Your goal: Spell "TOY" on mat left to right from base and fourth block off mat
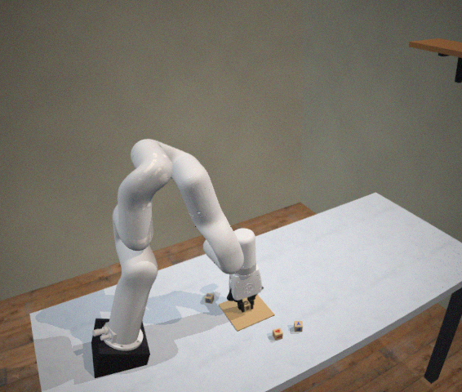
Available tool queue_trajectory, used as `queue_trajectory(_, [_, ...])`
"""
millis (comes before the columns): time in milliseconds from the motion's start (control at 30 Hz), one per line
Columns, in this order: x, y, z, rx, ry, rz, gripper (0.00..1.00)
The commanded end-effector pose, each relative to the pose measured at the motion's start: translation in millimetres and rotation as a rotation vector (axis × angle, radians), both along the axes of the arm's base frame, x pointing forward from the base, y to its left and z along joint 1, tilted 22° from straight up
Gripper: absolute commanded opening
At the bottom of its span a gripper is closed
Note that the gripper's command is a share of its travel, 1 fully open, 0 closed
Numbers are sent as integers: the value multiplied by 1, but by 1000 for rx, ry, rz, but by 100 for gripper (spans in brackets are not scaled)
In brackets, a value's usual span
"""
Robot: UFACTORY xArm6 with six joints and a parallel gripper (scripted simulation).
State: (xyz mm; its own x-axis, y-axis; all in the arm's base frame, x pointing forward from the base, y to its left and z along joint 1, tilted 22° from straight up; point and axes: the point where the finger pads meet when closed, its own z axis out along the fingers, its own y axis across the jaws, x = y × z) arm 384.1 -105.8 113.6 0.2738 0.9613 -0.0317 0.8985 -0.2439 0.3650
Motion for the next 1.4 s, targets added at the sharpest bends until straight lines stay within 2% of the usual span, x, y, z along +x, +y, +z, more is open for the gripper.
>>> queue_trajectory(0, [1,0,1,-1,-3,0,21])
queue_trajectory(1367, [2,-1,-3,-1,-3,0,21])
